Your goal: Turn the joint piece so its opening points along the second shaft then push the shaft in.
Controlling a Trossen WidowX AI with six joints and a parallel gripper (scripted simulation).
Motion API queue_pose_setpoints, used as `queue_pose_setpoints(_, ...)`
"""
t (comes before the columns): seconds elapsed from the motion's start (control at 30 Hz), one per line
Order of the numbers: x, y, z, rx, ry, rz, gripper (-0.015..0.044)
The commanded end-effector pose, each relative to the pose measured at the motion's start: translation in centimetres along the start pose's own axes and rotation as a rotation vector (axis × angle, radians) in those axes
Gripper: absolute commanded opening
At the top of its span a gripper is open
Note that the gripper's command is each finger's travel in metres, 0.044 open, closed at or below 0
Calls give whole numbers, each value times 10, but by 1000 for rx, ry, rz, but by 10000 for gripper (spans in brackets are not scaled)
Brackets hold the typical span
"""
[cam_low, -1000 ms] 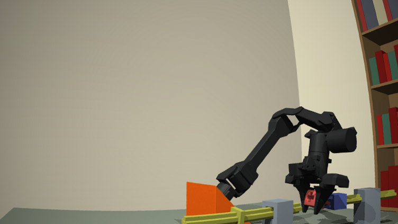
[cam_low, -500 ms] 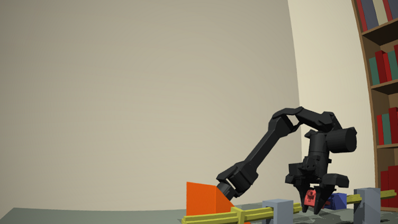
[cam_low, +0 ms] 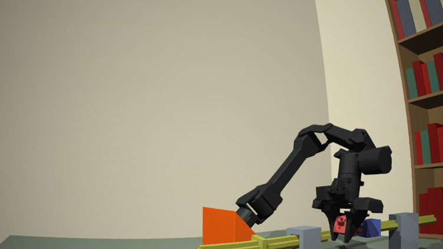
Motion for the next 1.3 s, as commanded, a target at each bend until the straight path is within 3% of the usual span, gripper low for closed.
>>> queue_pose_setpoints(0.0, 0, 0, 0, 5, -5, 0, 182)
queue_pose_setpoints(0.83, 0, 0, 0, 5, -5, 0, 182)
queue_pose_setpoints(0.9, 0, 0, 0, 0, 0, 0, 147)
queue_pose_setpoints(1.07, 0, 0, 0, 0, 0, 0, 147)
queue_pose_setpoints(1.27, 0, 0, 0, 0, 0, 0, 0)
Point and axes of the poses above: the point midway between the two fingers, 35 mm back from their tips, its own y axis back along the fingers, its own x axis across the jaws, z = x × y, the point moved 5 cm from there along y, back along the fingers, and after that the axes turned 2 degrees about y, right-handed, at the moved point
